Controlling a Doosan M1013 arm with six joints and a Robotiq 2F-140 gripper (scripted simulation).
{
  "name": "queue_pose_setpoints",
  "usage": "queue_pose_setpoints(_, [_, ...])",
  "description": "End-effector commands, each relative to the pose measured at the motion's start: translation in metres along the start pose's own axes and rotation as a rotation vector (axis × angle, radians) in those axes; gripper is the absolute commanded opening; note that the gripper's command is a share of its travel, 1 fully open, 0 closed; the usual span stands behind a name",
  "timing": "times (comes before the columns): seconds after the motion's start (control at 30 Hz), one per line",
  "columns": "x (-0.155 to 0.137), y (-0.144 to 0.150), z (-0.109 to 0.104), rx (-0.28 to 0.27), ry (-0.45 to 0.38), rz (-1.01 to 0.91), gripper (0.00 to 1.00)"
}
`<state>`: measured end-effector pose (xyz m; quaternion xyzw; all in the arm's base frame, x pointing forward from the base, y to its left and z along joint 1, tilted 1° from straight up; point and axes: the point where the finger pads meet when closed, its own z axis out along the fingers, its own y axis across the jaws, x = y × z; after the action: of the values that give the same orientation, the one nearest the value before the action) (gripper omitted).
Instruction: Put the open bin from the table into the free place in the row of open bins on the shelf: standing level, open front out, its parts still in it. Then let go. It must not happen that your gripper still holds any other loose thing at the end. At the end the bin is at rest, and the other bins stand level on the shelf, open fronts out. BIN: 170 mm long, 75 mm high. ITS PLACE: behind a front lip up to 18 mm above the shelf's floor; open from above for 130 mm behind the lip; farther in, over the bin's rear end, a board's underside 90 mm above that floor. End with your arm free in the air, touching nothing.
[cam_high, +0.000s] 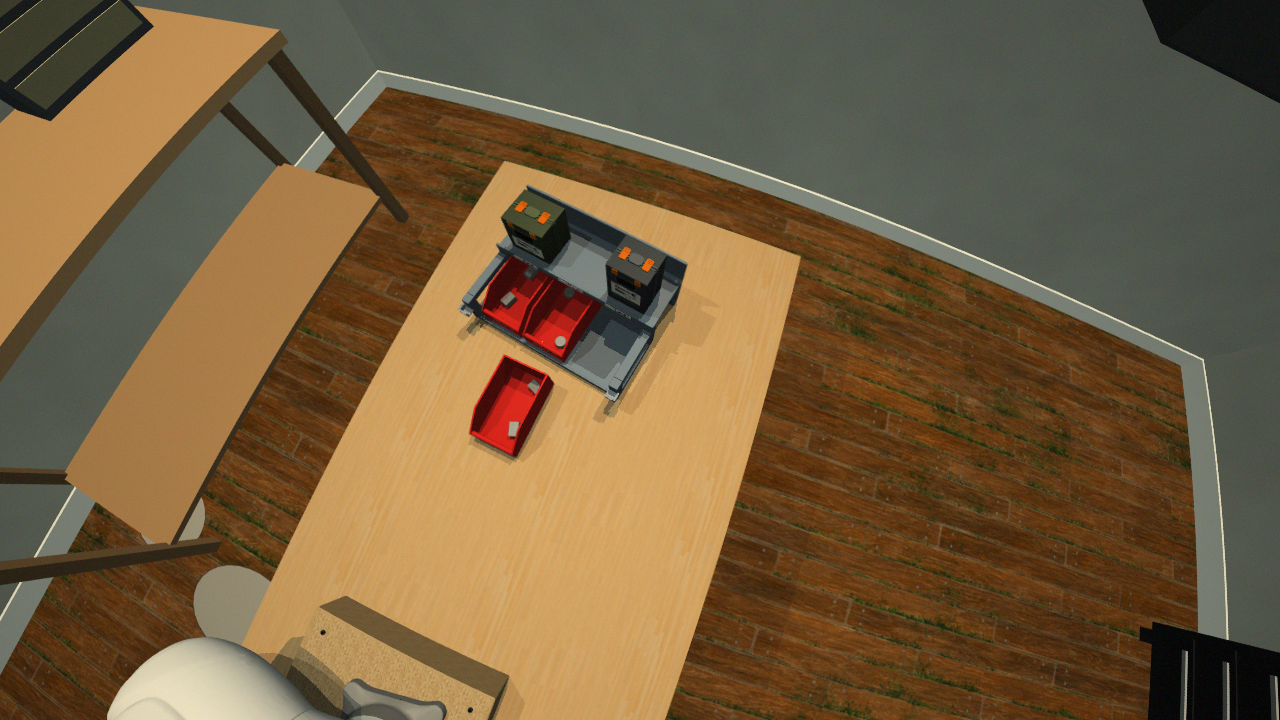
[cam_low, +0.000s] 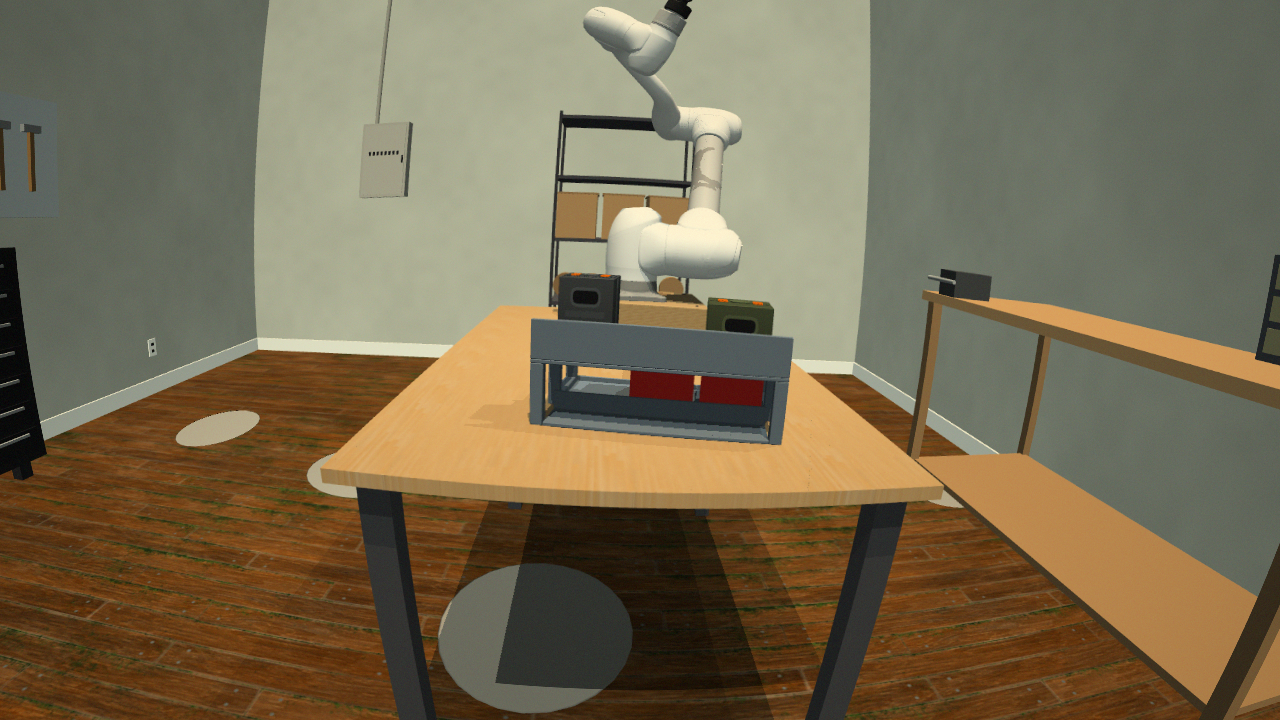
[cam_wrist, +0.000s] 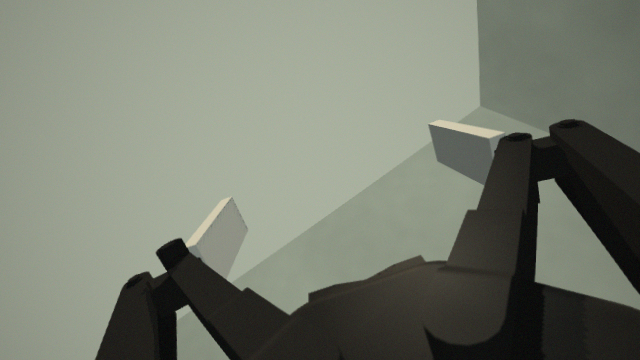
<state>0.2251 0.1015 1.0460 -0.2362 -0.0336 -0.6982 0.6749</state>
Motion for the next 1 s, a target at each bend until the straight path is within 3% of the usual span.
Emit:
queue_pose_setpoints(0.0, [0.0,0.009,-0.003,-0.016,-0.003,-0.015,1.0])
queue_pose_setpoints(0.73, [-0.002,0.091,-0.039,-0.168,-0.043,-0.162,1.0])
queue_pose_setpoints(0.97, [-0.001,0.13,-0.06,-0.243,-0.068,-0.231,1.0])
